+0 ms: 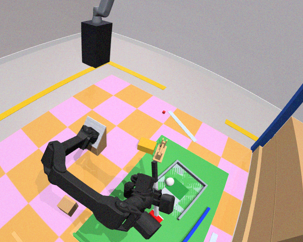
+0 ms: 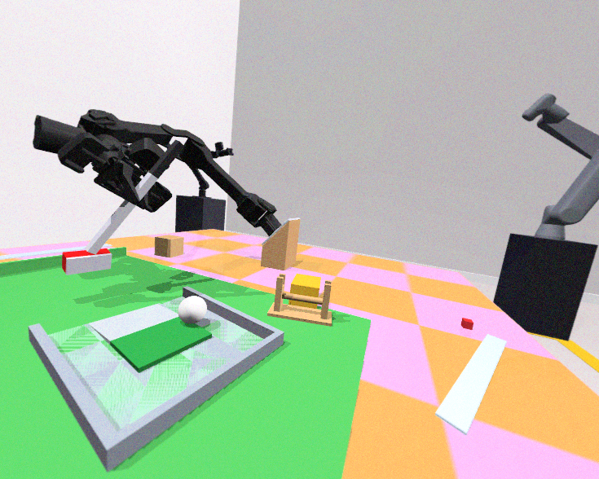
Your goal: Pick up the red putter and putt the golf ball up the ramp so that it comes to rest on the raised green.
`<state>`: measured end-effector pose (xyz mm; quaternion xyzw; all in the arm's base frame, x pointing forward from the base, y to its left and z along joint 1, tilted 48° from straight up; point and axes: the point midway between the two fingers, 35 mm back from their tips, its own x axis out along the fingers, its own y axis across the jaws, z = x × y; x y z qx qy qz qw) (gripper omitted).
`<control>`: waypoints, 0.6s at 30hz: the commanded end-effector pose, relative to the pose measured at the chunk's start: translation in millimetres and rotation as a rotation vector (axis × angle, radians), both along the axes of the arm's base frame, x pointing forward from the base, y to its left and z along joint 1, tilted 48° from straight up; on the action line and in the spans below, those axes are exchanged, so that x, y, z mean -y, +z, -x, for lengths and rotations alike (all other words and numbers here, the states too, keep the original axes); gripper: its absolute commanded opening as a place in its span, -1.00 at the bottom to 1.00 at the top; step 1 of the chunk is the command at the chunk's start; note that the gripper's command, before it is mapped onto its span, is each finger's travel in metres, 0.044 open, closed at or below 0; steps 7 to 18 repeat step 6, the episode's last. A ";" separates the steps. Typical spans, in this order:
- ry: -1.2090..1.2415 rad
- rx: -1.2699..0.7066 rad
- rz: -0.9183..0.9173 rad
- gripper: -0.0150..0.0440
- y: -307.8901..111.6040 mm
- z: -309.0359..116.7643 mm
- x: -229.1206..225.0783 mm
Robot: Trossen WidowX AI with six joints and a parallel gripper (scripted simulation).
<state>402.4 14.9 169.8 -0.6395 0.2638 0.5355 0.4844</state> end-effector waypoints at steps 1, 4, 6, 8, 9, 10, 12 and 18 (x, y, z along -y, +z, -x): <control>0.007 0.002 0.000 -0.49 0.1 -0.2 -1.2; 0.007 0.002 0.000 -0.49 0.1 -0.2 -1.2; 0.007 0.002 0.000 -0.49 0.1 -0.2 -1.2; 0.007 0.002 0.000 -0.49 0.1 -0.2 -1.2; 0.007 0.002 0.000 -0.49 0.1 -0.2 -1.2; 0.007 0.002 0.000 -0.49 0.1 -0.2 -1.2; 0.007 0.002 0.000 -0.49 0.1 -0.2 -1.2; 0.007 0.002 0.000 -0.49 0.1 -0.2 -1.2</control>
